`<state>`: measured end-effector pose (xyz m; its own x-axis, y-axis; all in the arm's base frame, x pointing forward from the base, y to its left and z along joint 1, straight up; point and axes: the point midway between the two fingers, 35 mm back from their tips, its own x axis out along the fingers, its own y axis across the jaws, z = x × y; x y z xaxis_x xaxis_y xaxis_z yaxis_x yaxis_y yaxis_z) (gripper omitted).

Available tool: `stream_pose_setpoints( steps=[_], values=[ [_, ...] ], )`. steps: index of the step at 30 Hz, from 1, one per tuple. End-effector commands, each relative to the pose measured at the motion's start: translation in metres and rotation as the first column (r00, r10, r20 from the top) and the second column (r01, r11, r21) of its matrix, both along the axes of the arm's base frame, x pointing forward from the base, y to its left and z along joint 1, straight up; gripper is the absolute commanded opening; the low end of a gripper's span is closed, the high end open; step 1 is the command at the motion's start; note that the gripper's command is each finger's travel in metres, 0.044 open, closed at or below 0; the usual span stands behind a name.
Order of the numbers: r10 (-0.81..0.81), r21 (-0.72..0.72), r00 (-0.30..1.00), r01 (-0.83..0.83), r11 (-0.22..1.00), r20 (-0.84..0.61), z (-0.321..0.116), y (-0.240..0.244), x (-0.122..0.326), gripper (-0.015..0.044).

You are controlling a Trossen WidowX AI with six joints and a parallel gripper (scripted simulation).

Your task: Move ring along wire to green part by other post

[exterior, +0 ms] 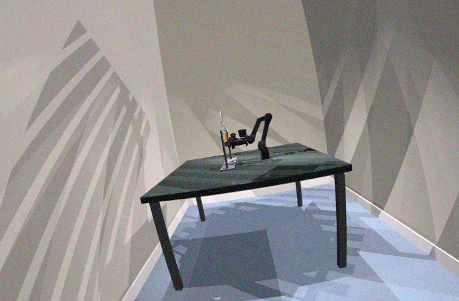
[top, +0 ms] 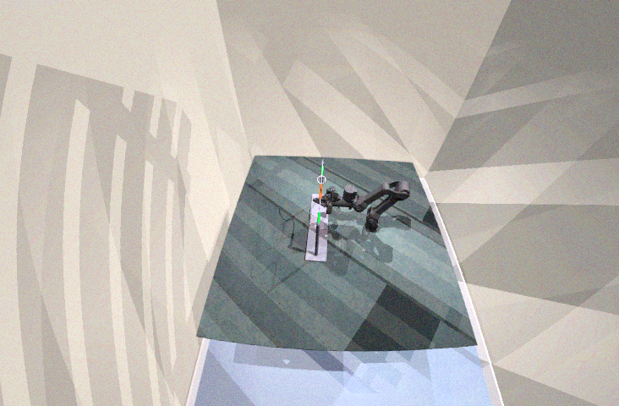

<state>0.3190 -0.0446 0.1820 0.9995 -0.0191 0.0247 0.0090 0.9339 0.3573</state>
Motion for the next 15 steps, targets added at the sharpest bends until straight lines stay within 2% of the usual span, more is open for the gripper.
stream_pose_setpoints(
  steps=[1,15],
  values=[
    [0.005,0.08,1.0,-0.005,0.997,-0.001,0.005,0.012,-0.001,-0.015],
    [0.116,0.328,0.987,-0.073,0.942,-0.113,0.027,0.045,-0.018,-0.015]
  ],
)
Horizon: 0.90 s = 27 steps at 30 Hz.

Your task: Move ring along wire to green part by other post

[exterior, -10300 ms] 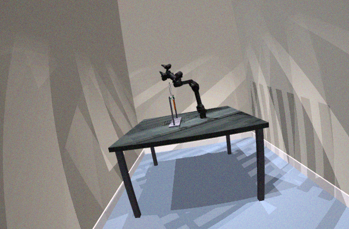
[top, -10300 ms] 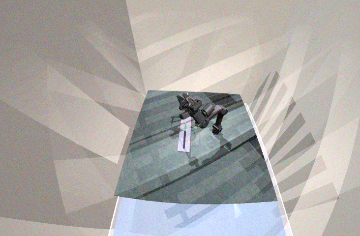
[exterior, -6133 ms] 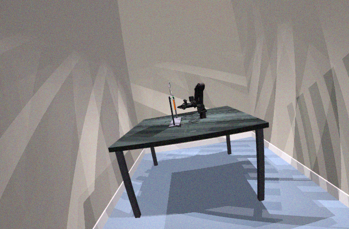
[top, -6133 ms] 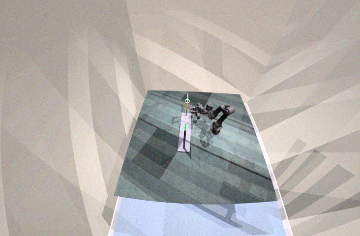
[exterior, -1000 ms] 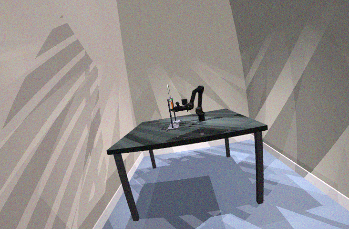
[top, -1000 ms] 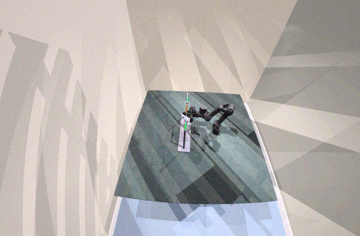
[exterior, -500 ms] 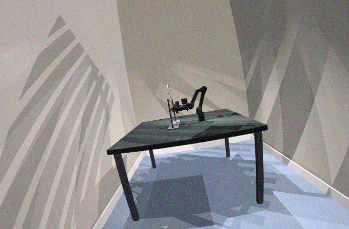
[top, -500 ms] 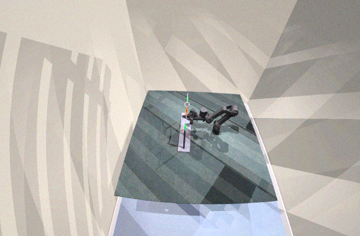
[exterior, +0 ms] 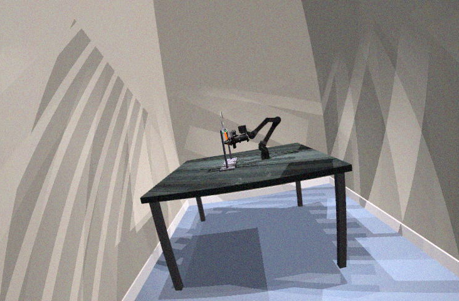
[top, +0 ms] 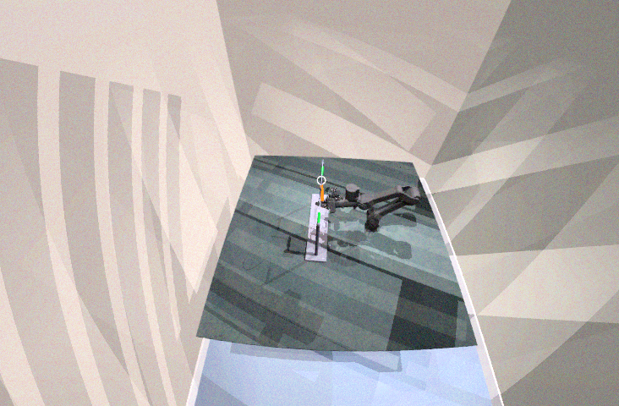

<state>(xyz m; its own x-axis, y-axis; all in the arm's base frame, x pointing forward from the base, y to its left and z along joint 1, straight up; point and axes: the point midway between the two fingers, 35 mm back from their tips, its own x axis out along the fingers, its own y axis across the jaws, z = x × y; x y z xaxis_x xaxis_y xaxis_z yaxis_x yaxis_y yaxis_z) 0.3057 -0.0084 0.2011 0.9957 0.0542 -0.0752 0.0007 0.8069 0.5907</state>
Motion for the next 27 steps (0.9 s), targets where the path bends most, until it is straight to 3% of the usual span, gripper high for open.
stream_pose_setpoints(
  steps=[1,15,27],
  values=[
    [0.043,0.086,0.998,-0.04,0.995,-0.035,0.01,0.011,-0.007,-0.015],
    [0.274,0.445,0.953,-0.193,0.875,-0.127,0.057,0.04,-0.036,-0.015],
    [0.381,0.695,0.924,-0.243,0.676,-0.047,0.102,0.052,-0.046,-0.015]
  ],
)
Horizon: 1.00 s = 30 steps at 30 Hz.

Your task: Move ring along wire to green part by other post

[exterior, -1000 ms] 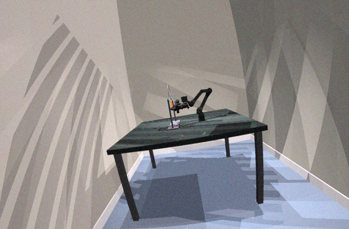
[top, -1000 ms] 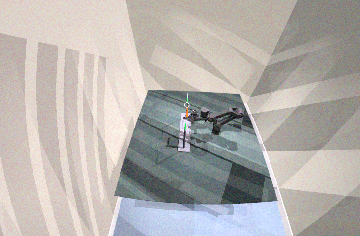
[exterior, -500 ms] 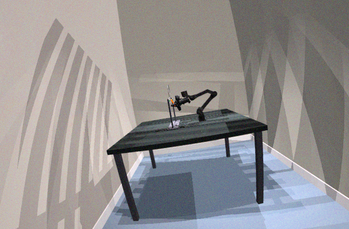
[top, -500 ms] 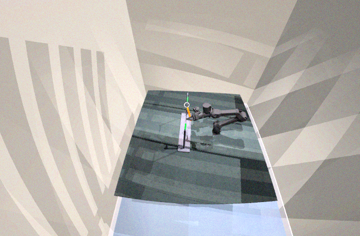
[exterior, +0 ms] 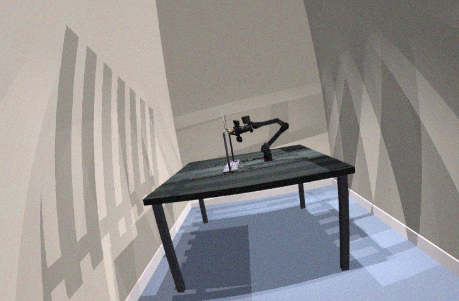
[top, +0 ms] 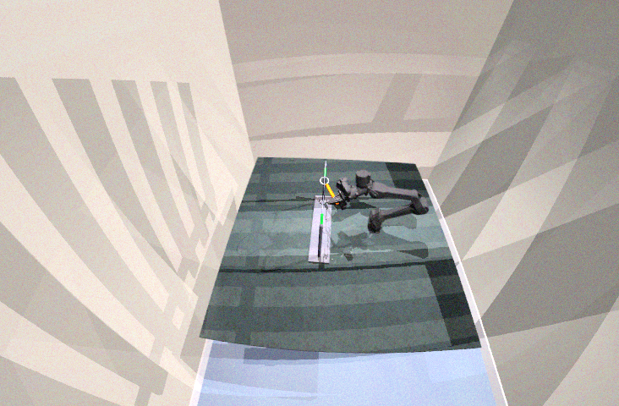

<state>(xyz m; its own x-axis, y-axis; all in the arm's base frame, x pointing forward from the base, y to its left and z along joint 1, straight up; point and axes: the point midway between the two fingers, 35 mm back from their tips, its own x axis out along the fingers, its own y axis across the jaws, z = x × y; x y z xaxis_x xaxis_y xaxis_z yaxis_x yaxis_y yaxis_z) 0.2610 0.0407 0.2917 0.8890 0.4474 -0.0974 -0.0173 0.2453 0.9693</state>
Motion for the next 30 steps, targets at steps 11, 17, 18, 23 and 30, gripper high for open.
stream_pose_setpoints(
  steps=[11,17,18,23,30],
  values=[
    [0.014,0.33,1.0,-0.017,0.944,0.01,0.05,0.005,-0.002,-0.015],
    [0.015,0.448,1.0,-0.02,0.894,0.015,0.069,0.002,-0.002,-0.015],
    [0.016,0.465,1.0,-0.021,0.885,0.015,0.072,0.001,-0.003,-0.015],
    [0.016,0.538,1.0,-0.023,0.843,0.018,0.085,-0.003,-0.003,-0.015],
    [0.017,0.605,1.0,-0.026,0.796,0.02,0.1,-0.009,-0.003,-0.015]
  ],
)
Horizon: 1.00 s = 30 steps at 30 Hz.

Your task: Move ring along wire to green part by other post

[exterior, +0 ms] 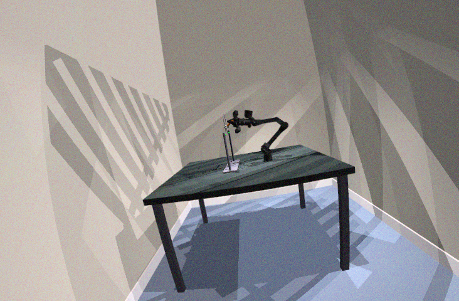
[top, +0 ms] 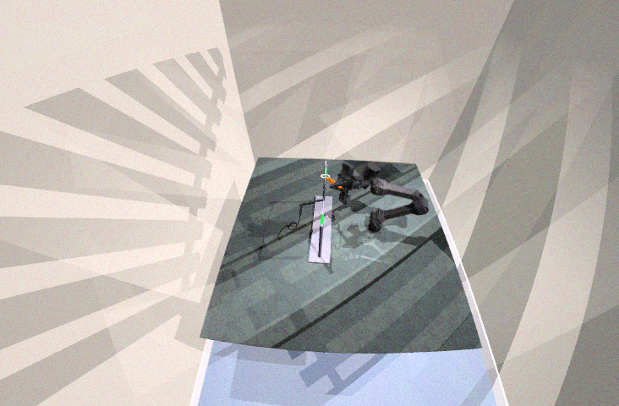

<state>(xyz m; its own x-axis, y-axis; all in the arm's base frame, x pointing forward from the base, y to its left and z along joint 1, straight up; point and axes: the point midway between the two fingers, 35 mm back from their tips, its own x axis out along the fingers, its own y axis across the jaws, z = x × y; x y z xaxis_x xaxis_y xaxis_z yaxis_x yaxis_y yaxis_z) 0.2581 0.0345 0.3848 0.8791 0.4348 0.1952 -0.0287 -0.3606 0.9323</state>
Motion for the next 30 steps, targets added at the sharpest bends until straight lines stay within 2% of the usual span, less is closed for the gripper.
stream_pose_setpoints(
  steps=[1,15,30],
  values=[
    [0.003,0.04,1.0,-0.003,0.999,0.002,0.0086,-0.0037,-0.0005,-0.015],
    [0.004,0.025,1.0,-0.004,1.0,-0.001,0.0167,-0.0084,-0.0008,-0.015],
    [0.002,-0.158,1.0,-0.004,0.987,-0.012,0.0137,-0.0078,-0.0006,-0.015]
  ],
)
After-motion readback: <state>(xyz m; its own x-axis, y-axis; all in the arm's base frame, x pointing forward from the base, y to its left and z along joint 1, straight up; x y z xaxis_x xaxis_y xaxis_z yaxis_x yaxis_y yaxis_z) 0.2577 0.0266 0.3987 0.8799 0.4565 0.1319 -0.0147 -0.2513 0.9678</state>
